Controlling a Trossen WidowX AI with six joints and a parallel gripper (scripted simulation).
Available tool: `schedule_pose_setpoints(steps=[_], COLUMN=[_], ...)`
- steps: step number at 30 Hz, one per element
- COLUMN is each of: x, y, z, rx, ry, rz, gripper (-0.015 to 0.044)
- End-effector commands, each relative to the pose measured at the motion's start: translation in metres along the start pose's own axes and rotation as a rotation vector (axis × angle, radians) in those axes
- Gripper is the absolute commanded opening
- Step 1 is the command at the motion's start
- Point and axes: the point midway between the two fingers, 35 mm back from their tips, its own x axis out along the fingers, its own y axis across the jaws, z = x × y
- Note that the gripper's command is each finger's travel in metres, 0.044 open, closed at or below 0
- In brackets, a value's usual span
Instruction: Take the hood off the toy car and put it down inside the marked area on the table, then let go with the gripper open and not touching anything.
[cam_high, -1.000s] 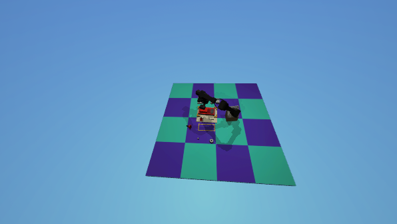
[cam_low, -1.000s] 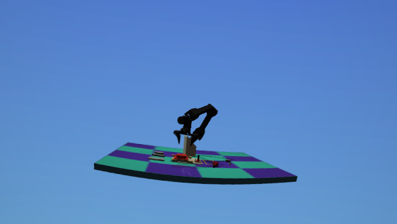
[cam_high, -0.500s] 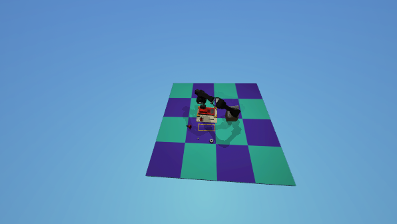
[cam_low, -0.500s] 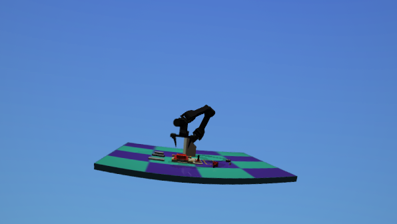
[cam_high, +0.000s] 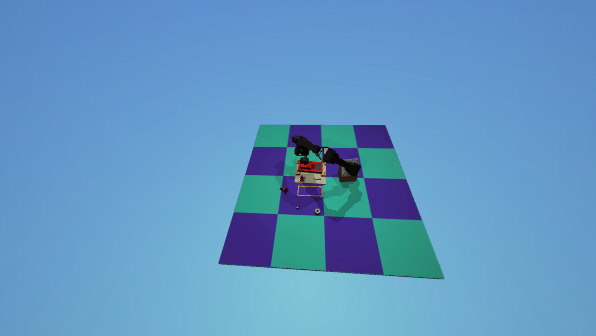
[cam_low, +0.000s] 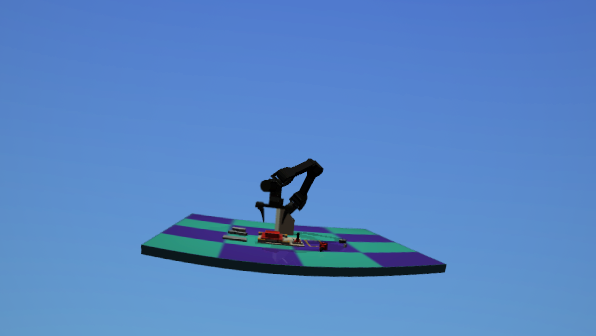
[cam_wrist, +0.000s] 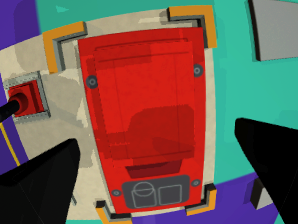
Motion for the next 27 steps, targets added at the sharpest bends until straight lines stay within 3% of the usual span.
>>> schedule_pose_setpoints(steps=[1,27], x=[0.004,0.026], y=[0.001,0.001], z=[-0.001,0.000], rx=[0.006,0.006], ry=[0.001,0.001], rz=[0.005,0.006], gripper=[0.0440,0.0440])
